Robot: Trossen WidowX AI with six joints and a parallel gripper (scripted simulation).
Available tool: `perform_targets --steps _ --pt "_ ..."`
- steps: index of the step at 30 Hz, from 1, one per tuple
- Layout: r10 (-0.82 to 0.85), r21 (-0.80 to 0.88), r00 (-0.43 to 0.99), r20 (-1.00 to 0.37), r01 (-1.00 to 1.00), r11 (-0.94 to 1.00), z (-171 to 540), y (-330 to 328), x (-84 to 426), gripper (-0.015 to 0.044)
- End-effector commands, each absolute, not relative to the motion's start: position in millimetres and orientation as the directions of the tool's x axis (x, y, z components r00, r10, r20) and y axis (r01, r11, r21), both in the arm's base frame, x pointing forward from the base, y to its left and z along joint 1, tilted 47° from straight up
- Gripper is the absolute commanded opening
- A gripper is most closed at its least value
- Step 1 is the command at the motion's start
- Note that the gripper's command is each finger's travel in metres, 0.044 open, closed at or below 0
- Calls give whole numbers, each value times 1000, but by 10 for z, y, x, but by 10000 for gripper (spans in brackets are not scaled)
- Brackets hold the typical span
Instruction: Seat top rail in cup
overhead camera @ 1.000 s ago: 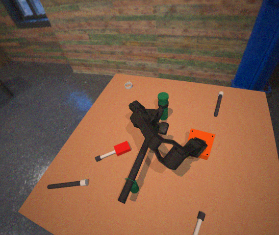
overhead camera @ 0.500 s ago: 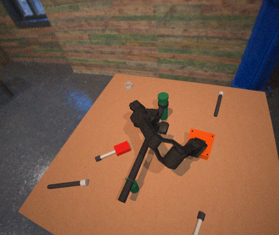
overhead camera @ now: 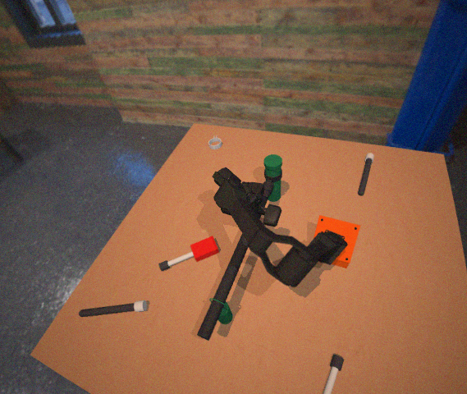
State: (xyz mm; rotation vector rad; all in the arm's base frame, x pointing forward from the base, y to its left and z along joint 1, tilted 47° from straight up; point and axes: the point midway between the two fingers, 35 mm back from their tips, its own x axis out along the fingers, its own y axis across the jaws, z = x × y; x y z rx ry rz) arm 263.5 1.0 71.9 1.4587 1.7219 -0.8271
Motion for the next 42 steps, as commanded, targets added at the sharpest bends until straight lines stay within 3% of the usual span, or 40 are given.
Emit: perform_targets --steps 1,15,42 --pt "522 -10 -91 -848 988 156 925 -2 2641 440" --pt "523 -7 -87 -848 988 153 1425 -235 2641 440" --pt "523 -7 -87 -848 988 153 1425 -235 2641 440"
